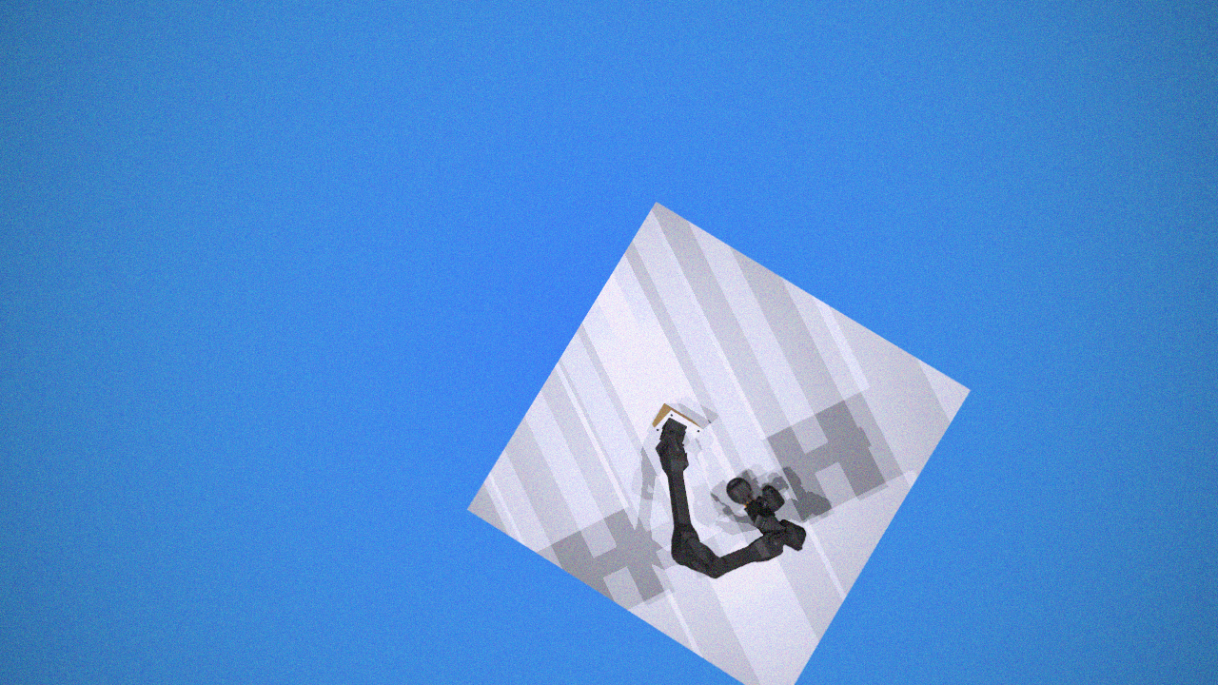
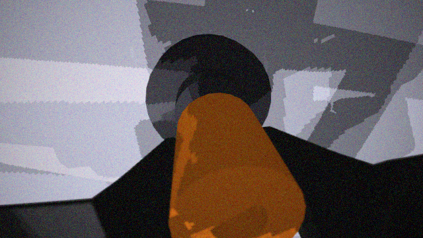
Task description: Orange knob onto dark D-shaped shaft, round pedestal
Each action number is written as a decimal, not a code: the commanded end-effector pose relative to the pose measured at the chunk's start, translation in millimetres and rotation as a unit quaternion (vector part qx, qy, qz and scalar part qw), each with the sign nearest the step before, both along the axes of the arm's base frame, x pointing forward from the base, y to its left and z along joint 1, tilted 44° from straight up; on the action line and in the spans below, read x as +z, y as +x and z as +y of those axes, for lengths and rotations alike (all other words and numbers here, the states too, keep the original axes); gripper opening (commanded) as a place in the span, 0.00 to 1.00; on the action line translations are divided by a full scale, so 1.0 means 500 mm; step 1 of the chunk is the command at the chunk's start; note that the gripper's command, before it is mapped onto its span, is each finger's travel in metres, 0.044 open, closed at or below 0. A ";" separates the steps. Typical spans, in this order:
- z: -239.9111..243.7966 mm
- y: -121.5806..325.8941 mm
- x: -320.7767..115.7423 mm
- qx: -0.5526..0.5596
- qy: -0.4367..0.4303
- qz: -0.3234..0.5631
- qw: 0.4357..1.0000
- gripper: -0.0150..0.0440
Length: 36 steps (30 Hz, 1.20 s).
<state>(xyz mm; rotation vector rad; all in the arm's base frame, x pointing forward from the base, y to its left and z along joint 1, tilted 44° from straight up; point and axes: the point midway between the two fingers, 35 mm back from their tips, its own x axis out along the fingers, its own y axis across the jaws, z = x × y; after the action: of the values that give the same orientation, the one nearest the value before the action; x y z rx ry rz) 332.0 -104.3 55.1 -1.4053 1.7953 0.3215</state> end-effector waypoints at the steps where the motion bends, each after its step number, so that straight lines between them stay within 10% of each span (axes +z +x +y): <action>1: -0.002 0.000 -0.002 0.010 0.000 0.008 1.000 0.25; 36: 0.001 0.001 -0.001 0.085 0.004 0.081 0.993 0.25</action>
<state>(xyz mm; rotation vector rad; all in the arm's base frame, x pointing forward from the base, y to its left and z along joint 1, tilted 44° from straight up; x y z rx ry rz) 331.9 -105.1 54.2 -1.5595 1.8042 0.5399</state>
